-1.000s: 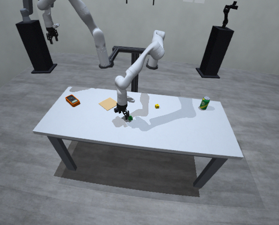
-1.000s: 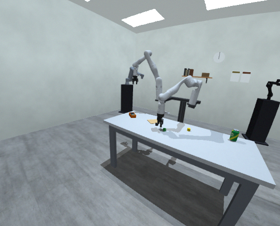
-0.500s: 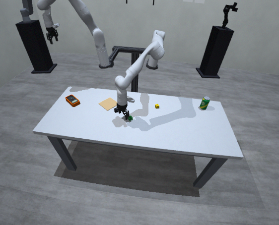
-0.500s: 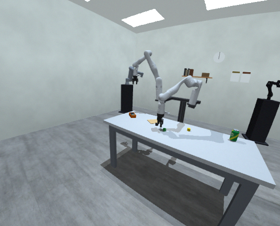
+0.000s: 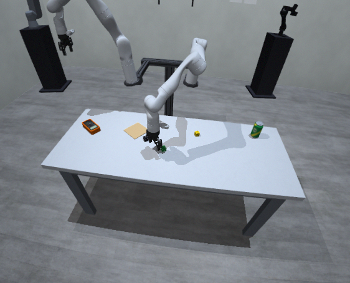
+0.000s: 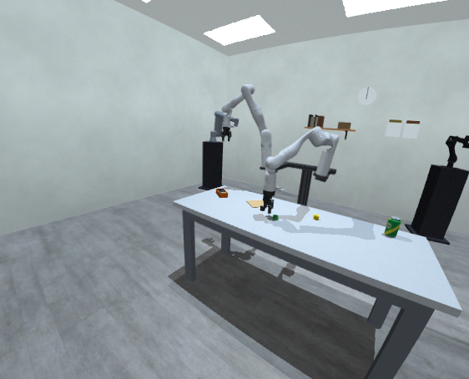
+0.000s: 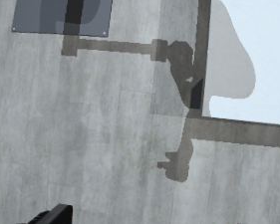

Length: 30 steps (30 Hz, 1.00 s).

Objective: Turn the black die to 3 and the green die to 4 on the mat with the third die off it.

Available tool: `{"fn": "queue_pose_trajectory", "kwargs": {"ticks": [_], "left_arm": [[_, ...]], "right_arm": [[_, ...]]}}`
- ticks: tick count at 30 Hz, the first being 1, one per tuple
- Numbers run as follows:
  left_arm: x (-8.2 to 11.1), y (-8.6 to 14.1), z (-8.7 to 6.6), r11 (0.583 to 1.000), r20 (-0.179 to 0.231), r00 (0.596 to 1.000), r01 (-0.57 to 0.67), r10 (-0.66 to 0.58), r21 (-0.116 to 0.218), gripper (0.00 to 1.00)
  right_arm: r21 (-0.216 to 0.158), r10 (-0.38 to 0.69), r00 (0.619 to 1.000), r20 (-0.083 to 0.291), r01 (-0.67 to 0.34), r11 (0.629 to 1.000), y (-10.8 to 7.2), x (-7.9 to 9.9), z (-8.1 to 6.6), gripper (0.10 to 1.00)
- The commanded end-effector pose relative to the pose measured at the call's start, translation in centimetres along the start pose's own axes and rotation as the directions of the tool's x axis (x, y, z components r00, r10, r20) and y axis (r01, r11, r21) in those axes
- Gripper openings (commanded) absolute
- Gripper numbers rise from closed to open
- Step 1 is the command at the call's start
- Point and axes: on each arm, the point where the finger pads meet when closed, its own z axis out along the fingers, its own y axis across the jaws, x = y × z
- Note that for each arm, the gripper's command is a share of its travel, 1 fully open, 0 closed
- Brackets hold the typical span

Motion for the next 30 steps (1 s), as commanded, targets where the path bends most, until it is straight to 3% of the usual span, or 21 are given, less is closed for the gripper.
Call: {"fn": "queue_pose_trajectory", "kwargs": {"ticks": [1,16,30], "left_arm": [[-0.1,0.1,-0.1,1.0,0.002,1.0,0.0,0.0,-0.001,1.0],[0.3,0.1,-0.1,1.0,0.002,1.0,0.0,0.0,-0.001,1.0],[2.5,0.2,-0.1,1.0,0.002,1.0,0.0,0.0,-0.001,1.0]], "right_arm": [[0.0,0.0,1.0,0.002,0.0,1.0,0.0,0.0,-0.1,1.0],[0.0,0.0,1.0,0.002,0.0,1.0,0.0,0.0,-0.1,1.0],[0.0,0.0,1.0,0.002,0.0,1.0,0.0,0.0,-0.1,1.0]]}}
